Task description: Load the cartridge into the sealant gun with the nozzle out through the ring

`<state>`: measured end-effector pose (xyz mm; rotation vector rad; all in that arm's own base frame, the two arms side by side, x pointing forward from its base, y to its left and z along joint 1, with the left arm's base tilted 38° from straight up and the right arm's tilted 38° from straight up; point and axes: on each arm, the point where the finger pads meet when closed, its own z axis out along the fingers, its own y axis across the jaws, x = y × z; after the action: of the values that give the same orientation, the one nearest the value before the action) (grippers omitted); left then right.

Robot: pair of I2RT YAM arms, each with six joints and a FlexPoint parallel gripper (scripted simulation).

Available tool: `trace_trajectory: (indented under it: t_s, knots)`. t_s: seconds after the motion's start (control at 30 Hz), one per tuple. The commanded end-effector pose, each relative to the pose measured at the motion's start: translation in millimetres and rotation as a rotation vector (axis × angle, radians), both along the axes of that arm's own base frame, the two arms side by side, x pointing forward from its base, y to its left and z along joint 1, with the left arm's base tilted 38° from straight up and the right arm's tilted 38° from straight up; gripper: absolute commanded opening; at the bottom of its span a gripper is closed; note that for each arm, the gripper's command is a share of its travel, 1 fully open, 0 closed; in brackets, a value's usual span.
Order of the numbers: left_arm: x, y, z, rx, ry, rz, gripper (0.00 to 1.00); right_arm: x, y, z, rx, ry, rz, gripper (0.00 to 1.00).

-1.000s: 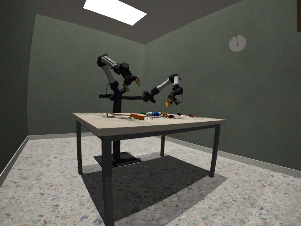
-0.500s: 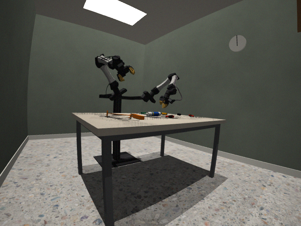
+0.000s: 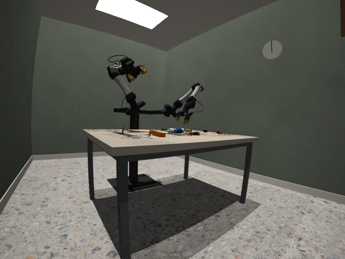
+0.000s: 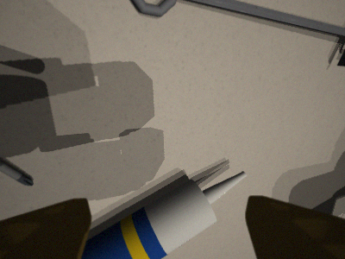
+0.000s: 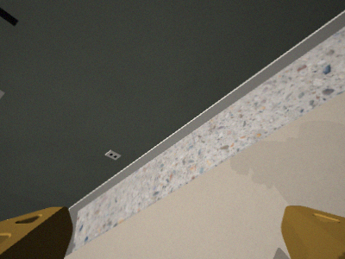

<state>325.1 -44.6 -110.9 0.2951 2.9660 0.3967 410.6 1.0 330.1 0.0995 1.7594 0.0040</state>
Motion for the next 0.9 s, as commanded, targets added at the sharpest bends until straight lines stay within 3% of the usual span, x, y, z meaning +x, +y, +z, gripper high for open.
trace_trajectory:
  t_s: [0.0,0.1,0.23,0.37,0.5,0.6,0.7,0.87]
  knots:
    - [8.3,-4.6,10.8,0.051,-0.052,-0.144,0.74,-4.1,-1.0,20.1,-0.019,-0.049,0.027,0.91]
    - [-4.2,-0.6,6.6,0.108,-0.014,-0.242,0.74,-13.4,-1.2,27.5,-0.035,-0.064,0.044,0.91]
    - [-21.5,4.7,2.9,0.179,0.042,-0.373,0.74,-27.0,-1.7,67.3,-0.058,-0.173,0.058,0.91]
    - [-36.7,10.6,1.0,0.253,0.095,-0.504,0.74,-39.5,-1.5,85.0,-0.081,-0.221,0.074,0.91]
    - [-52.2,17.5,-0.5,0.327,0.156,-0.634,0.74,-34.5,-3.4,62.0,-0.078,-0.158,0.071,0.91]
    - [-56.7,21.4,-1.3,0.345,0.177,-0.661,0.74,-32.3,-1.3,63.7,-0.068,-0.16,0.069,0.91]
    - [-67.9,25.0,-1.5,0.395,0.223,-0.761,0.74,-37.3,-4.7,88.4,-0.061,-0.23,0.047,0.91]
    - [-86.3,34.7,0.1,0.485,0.311,-0.922,0.74,-36.0,-4.8,72.6,-0.059,-0.186,0.048,0.91]
